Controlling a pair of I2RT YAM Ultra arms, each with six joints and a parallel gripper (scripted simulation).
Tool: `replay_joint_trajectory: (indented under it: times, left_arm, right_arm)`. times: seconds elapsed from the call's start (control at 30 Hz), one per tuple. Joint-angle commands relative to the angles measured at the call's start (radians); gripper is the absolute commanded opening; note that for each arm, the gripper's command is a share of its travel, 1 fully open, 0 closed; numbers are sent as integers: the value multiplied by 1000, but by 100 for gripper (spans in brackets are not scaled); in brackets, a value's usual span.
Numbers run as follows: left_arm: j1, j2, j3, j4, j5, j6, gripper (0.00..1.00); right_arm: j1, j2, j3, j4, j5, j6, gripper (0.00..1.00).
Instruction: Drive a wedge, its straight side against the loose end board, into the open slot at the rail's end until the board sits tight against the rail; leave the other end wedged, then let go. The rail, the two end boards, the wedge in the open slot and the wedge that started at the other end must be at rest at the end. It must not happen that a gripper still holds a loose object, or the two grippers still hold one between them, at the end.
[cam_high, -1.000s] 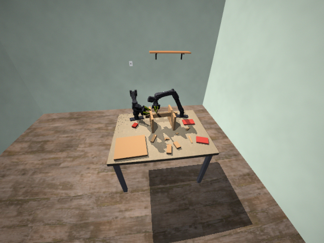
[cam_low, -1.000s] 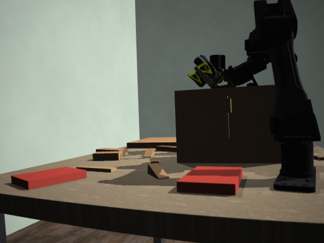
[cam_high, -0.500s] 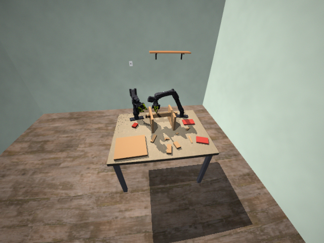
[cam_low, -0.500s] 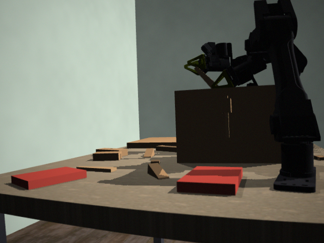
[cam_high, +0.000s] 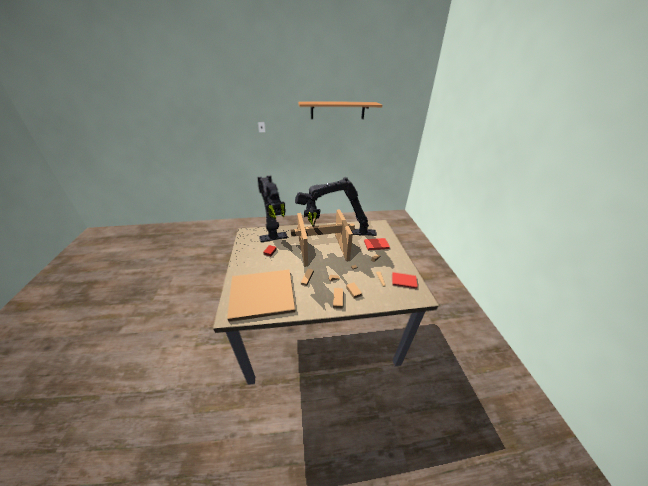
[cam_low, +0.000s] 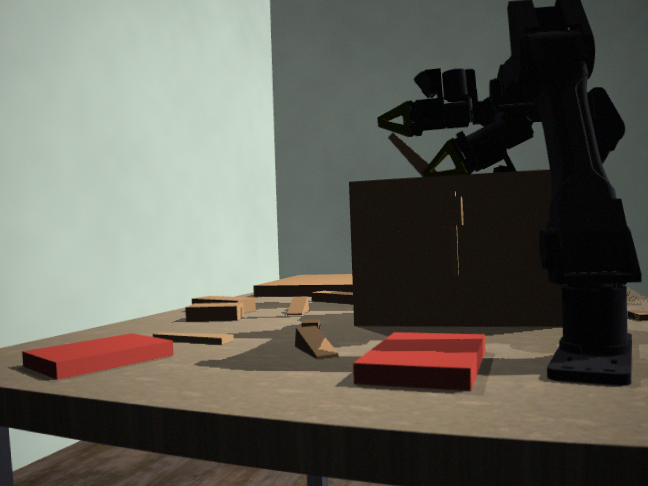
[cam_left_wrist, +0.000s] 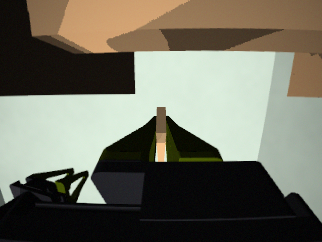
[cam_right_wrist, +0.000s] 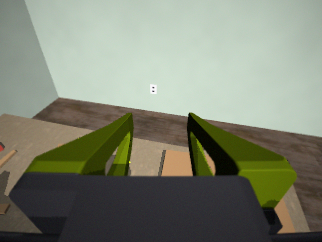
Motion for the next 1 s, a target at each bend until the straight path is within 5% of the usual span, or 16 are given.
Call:
replay_joint_trajectory:
  times: [0.0,0.8,0.97]
  left_arm:
    - [10,-35,24,-13,-14,-4,2]
    - [18,-58,43,-12,-15,32,2]
    - [35,-63,63,-31,84,132,2]
  right_arm:
    - [8,-34,45,32,28,16,43]
    - [-25,-21,21,19,22,21,43]
    - [-25,-29,21,25,22,21,43]
